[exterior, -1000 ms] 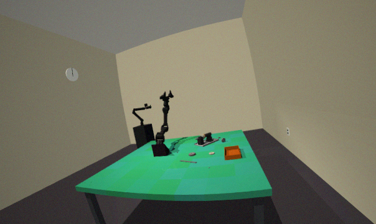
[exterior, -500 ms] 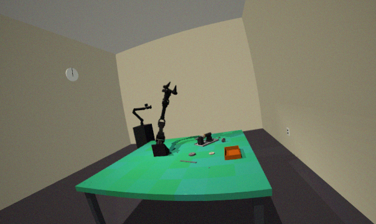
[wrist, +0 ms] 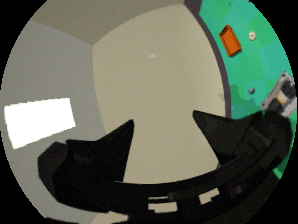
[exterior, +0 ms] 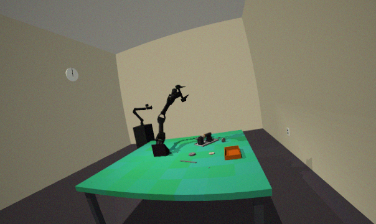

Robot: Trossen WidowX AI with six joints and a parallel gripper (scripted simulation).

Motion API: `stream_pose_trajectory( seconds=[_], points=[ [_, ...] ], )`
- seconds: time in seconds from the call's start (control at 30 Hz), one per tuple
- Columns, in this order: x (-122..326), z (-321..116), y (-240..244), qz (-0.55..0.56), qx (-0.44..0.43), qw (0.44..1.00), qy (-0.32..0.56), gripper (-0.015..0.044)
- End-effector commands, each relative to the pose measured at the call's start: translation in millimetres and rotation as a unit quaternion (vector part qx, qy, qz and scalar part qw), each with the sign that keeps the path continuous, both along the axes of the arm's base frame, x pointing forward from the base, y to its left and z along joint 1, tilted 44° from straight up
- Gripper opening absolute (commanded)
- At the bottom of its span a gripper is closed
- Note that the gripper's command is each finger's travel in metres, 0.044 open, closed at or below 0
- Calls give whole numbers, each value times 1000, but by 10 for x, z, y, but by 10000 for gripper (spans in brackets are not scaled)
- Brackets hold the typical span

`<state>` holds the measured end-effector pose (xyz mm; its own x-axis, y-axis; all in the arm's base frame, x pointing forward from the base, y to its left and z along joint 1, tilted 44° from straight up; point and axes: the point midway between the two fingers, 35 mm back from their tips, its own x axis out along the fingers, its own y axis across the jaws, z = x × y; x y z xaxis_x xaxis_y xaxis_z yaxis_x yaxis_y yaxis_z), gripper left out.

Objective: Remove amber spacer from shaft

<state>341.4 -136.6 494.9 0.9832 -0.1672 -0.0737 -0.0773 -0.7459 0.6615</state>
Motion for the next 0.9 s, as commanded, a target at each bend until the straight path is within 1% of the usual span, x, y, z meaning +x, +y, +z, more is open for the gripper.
stream_pose_trajectory(
  seconds=[0.0, 0.17, 0.23, 0.53, 0.7, 0.87],
  points=[
    [325, -554, 252, 67, 39, 993, 85, 440],
    [584, -1235, 697, 154, 88, 965, 194, 440],
    [623, -1466, 884, 188, 90, 950, 231, 440],
    [622, -2093, 1438, 277, 117, 893, 336, 440],
    [459, -2655, 1992, 341, 169, 811, 444, 440],
    [142, -3115, 2504, 384, 215, 710, 549, 440]
  ],
)
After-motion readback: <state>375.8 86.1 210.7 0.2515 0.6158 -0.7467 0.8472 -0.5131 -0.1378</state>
